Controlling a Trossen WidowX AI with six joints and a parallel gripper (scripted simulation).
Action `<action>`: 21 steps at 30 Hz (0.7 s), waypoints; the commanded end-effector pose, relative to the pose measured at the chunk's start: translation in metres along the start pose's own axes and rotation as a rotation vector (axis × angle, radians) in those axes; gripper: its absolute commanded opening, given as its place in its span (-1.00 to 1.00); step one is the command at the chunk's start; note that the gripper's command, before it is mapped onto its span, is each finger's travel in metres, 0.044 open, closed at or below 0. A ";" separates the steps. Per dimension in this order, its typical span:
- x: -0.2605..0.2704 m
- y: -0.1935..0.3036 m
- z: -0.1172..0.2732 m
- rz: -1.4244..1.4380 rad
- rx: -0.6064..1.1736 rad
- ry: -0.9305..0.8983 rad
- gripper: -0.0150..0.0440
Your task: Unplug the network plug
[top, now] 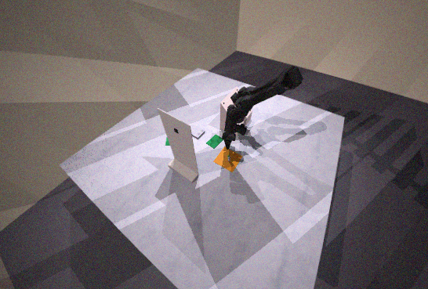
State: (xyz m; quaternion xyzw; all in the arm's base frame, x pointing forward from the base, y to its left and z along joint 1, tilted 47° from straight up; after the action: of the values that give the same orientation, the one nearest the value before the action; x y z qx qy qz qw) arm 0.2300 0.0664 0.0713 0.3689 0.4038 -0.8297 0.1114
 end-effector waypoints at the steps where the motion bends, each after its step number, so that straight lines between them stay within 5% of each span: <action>1: -0.004 0.000 0.003 0.009 -0.005 0.004 0.04; 21: -0.012 -0.001 0.018 0.007 -0.007 0.008 0.04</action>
State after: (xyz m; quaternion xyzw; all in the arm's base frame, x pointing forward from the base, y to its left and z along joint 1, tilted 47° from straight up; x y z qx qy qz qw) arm 0.2277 0.0536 0.0837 0.3698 0.4052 -0.8288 0.1107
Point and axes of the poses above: the point midway between the two fingers, 35 mm back from their tips, its own z axis back along the fingers, its own x axis across the jaws, y = z × x, the point moved 7 cm from there along z, back along the fingers, and after that the axes turned 6 degrees about z, right-handed, at the moved point
